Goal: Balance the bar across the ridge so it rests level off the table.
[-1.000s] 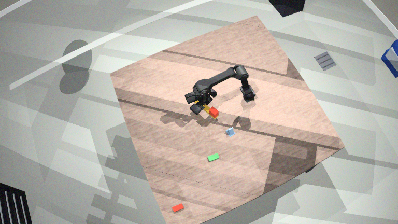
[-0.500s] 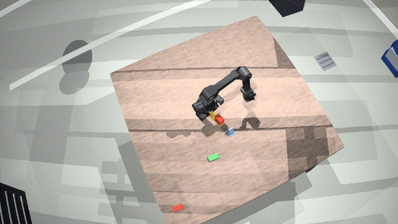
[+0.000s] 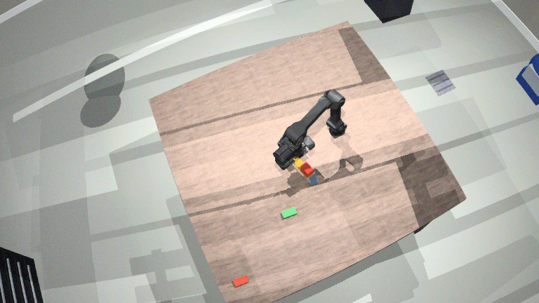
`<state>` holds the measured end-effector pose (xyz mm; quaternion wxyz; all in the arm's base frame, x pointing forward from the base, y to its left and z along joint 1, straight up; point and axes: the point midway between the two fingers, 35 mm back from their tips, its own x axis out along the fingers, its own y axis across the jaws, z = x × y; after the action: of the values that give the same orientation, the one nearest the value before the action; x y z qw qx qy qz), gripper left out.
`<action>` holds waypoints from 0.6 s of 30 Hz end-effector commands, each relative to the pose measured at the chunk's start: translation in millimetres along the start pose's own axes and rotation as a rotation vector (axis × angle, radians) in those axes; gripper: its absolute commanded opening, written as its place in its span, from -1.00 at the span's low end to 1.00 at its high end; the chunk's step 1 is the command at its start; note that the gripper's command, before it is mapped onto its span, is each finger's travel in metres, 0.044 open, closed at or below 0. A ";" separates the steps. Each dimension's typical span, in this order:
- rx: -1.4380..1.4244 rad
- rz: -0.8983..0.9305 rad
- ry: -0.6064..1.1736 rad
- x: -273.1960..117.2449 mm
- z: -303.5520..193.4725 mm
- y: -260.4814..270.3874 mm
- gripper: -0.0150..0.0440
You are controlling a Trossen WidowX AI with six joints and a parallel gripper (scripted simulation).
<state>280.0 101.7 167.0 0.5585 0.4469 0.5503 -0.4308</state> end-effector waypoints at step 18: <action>0.094 -0.003 0.002 2.4 -54.6 -33.6 -0.49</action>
<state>238.6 146.1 165.9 0.5381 0.4699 0.5330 -0.4534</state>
